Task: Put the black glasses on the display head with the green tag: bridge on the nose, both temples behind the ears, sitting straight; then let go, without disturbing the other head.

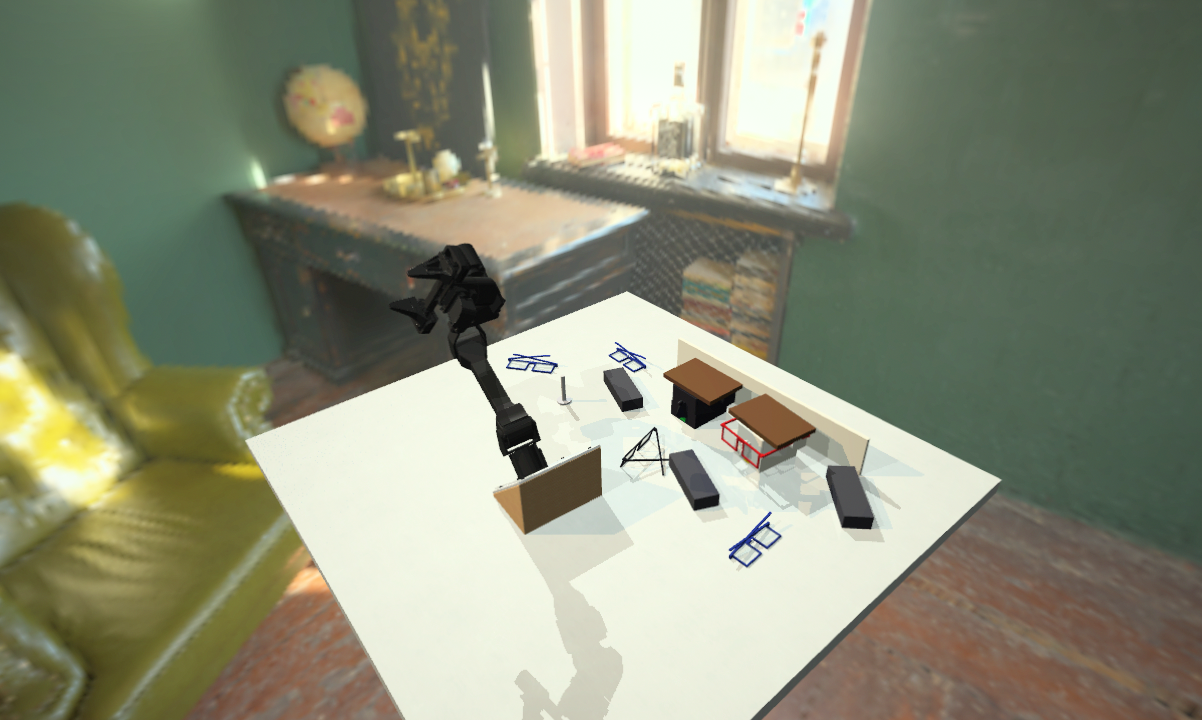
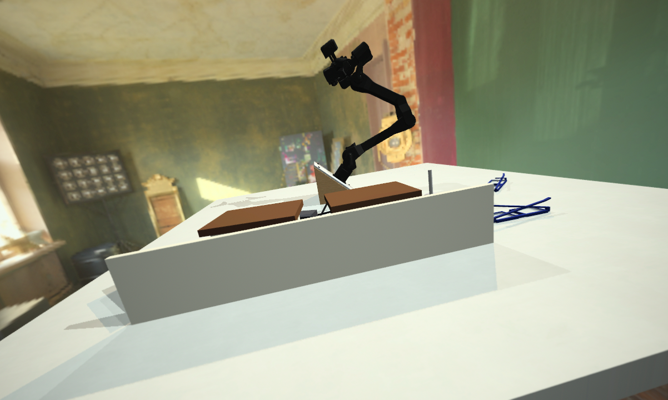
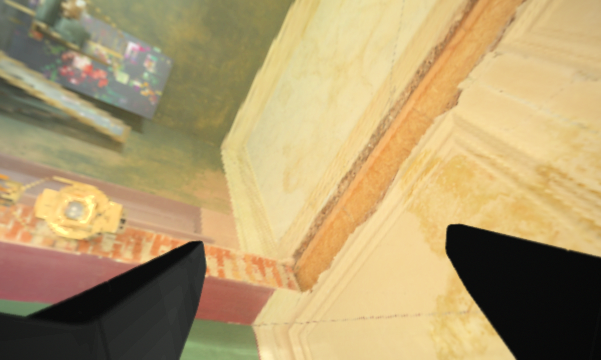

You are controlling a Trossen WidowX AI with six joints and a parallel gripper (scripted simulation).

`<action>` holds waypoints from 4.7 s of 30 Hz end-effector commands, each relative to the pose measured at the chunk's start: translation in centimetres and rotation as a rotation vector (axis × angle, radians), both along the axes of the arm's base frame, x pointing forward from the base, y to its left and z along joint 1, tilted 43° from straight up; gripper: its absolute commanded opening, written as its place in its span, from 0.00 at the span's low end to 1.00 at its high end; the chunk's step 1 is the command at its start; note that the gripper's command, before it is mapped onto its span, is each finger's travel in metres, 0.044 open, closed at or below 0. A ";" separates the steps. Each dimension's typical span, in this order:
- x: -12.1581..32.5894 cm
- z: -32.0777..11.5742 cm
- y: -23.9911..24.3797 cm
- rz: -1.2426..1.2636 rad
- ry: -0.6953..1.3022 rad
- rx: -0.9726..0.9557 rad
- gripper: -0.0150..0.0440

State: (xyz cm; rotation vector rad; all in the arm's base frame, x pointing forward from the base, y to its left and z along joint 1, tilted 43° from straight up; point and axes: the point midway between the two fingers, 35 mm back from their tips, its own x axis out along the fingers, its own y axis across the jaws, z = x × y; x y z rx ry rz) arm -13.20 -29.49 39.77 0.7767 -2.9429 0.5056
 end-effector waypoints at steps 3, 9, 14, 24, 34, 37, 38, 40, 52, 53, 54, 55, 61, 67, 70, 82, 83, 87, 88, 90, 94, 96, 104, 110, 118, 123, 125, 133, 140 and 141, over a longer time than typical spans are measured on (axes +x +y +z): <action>0.0 0.0 0.0 0.000 0.000 0.000 1.00; 0.1 -0.1 -0.2 0.009 -0.002 0.002 0.96; 4.4 -3.3 -5.2 0.250 -0.065 0.053 0.73; 15.2 -11.4 -10.4 0.643 -0.272 0.196 0.59; 24.3 -18.8 -10.3 0.876 -0.562 0.370 0.59; 25.9 -20.3 -9.8 0.904 -0.624 0.413 0.59; 26.6 -20.9 -9.6 0.916 -0.647 0.433 0.59; 28.6 -22.8 -8.7 0.946 -0.722 0.500 0.59; 39.1 -34.3 3.5 0.820 -1.249 1.072 0.59; 39.6 -35.0 4.9 0.778 -1.285 1.122 0.59; 40.0 -35.7 6.3 0.731 -1.319 1.172 0.59; 40.4 -36.3 7.8 0.679 -1.350 1.220 0.59; 40.8 -38.7 16.9 0.251 -1.467 1.476 0.59; 39.3 -38.9 25.3 -0.304 -1.431 1.598 0.59; 39.4 -39.0 25.8 -0.365 -1.419 1.600 0.59; 39.5 -39.1 25.8 -0.367 -1.419 1.600 0.46; 39.5 -39.1 25.8 -0.367 -1.419 1.600 0.46; 39.5 -39.2 25.9 -0.367 -1.419 1.600 0.46; 39.5 -39.3 26.0 -0.367 -1.419 1.600 0.46; 39.5 -39.5 26.2 -0.367 -1.419 1.600 0.46; 39.5 -40.0 26.7 -0.367 -1.419 1.600 0.46; 39.5 -40.2 26.9 -0.367 -1.419 1.600 0.46; 39.5 -41.1 27.9 -0.367 -1.419 1.600 0.46; 39.4 -41.8 28.6 -0.367 -1.419 1.600 0.46; 39.2 -42.6 29.6 -0.368 -1.419 1.602 0.46; 39.0 -43.1 30.1 -0.369 -1.419 1.603 0.46; 39.0 -43.2 30.2 -0.369 -1.419 1.603 0.46; 39.0 -43.2 30.2 -0.369 -1.419 1.603 0.46; 39.2 -43.5 29.9 -0.369 -1.419 1.603 0.46; 39.2 -43.5 29.9 -0.369 -1.419 1.603 0.46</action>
